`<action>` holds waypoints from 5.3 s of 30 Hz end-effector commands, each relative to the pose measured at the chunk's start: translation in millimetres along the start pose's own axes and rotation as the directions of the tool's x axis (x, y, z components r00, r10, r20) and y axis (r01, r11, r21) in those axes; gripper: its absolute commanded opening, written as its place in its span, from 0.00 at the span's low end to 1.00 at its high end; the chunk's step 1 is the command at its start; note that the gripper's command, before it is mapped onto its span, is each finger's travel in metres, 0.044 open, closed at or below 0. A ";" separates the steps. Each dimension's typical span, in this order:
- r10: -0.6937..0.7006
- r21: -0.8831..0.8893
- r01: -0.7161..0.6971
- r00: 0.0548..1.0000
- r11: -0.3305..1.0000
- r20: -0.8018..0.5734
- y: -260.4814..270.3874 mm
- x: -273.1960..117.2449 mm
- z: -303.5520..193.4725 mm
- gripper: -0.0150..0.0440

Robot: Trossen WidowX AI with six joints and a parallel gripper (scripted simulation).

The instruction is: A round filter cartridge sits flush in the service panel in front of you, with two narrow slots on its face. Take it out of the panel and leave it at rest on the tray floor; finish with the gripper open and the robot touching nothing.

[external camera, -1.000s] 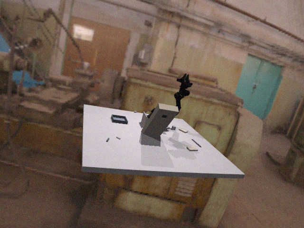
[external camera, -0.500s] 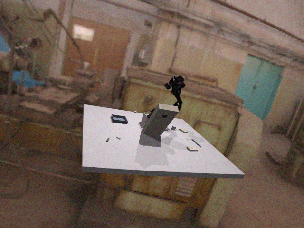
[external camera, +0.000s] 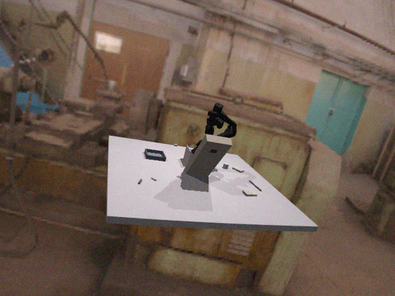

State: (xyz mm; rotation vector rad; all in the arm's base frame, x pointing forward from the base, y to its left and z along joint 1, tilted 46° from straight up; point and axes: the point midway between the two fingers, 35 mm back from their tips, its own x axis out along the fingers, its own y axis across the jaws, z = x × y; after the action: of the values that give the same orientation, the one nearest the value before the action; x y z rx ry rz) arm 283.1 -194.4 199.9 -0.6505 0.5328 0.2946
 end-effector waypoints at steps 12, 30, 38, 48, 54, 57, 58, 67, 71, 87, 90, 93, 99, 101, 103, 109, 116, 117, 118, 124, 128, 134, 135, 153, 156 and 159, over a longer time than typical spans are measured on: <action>0.249 0.460 -0.421 0.887 0.782 0.388 48.6 8.5 22.2 0.41; 0.256 0.458 -0.421 0.889 0.783 0.380 54.2 30.3 28.4 0.41; 0.255 0.458 -0.421 0.889 0.783 0.380 57.2 41.8 33.7 0.41; 0.250 0.459 -0.420 0.888 0.783 0.387 61.2 54.9 42.3 0.41; 0.248 0.459 -0.420 0.887 0.783 0.390 61.9 57.8 45.0 0.41; 0.248 0.459 -0.420 0.887 0.783 0.390 61.6 58.0 44.8 0.41; 0.248 0.459 -0.420 0.887 0.783 0.390 61.5 58.1 44.7 0.41; 0.248 0.459 -0.420 0.887 0.783 0.390 61.5 58.4 44.1 0.41; 0.248 0.459 -0.420 0.887 0.783 0.390 62.0 60.0 44.8 0.41; 0.248 0.459 -0.420 0.887 0.783 0.390 63.2 63.9 46.4 0.41; 0.248 0.459 -0.420 0.887 0.783 0.390 63.2 64.1 46.5 0.41; 0.248 0.459 -0.420 0.887 0.783 0.390 64.1 67.2 47.8 0.41; 0.248 0.459 -0.420 0.887 0.783 0.390 65.1 70.8 49.5 0.41; 0.248 0.459 -0.420 0.887 0.783 0.390 65.2 71.4 49.8 0.41; 0.247 0.459 -0.420 0.887 0.783 0.390 65.4 72.1 50.1 0.41; 0.247 0.459 -0.420 0.887 0.783 0.390 65.9 73.8 50.9 0.41; 0.245 0.460 -0.423 0.885 0.781 0.397 65.1 71.1 50.1 0.36; 0.245 0.460 -0.423 0.885 0.781 0.397 65.1 71.1 50.1 0.35; 0.245 0.460 -0.423 0.885 0.781 0.397 65.1 71.1 50.1 0.34; 0.245 0.460 -0.423 0.885 0.781 0.397 65.1 71.1 50.1 0.25; 0.246 0.512 -0.434 0.886 0.742 0.394 65.6 72.7 50.6 0.25; 0.247 0.655 -0.457 0.887 0.603 0.391 66.1 74.5 51.2 0.25; 0.247 0.676 -0.459 0.887 0.576 0.391 66.1 74.6 51.3 0.25; 0.247 0.914 -0.406 0.887 0.012 0.390 66.5 76.2 52.0 0.25; 0.247 0.921 -0.380 0.887 -0.090 0.390 66.6 76.4 52.1 0.25; 0.247 0.917 -0.351 0.887 -0.190 0.390 66.6 76.6 52.2 0.25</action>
State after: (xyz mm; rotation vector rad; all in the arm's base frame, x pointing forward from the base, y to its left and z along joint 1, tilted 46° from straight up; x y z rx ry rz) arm 333.7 -106.4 161.3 1.0668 0.6431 0.2971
